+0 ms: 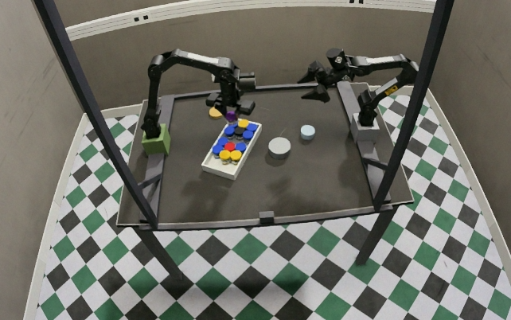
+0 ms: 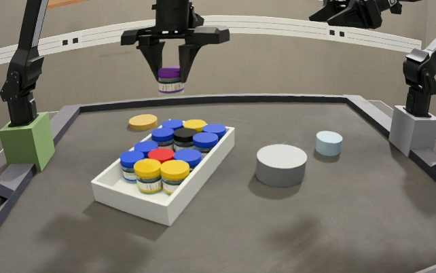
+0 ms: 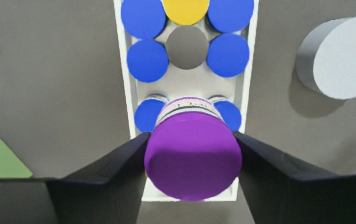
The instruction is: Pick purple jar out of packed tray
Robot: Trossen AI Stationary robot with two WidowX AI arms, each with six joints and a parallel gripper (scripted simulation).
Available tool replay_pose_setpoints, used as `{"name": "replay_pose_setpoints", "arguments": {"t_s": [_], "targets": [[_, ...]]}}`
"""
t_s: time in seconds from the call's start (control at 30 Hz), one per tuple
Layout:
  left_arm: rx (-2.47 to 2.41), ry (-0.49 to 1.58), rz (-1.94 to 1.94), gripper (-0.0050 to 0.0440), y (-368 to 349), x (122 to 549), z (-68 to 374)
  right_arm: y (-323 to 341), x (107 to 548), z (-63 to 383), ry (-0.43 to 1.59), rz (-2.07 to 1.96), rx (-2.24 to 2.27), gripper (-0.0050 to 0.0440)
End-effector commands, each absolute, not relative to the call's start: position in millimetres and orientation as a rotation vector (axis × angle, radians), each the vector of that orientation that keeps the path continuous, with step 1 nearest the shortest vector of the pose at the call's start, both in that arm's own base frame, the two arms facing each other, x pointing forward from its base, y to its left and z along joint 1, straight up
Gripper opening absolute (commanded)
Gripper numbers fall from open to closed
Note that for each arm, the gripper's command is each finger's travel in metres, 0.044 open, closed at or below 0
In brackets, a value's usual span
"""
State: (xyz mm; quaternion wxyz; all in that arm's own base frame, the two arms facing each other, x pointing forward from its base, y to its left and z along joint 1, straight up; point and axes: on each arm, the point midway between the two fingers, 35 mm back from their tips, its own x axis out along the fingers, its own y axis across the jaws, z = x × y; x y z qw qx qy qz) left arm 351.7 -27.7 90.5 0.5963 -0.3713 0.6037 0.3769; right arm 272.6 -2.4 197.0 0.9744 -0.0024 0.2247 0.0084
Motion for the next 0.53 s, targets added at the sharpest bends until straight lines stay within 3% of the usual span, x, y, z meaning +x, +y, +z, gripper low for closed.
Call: {"name": "replay_pose_setpoints", "arguments": {"t_s": [0.0,0.5], "targets": [[-0.887,1.35,0.838,-0.005,-28.8,358.5,110.5,-4.1,274.1,206.5,0.427,0.01,-0.003,0.044],[-0.88,1.365,0.849,-0.005,-28.7,356.5,104.4,-4.1,274.1,206.5,0.427,0.01,-0.003,0.044]]}}
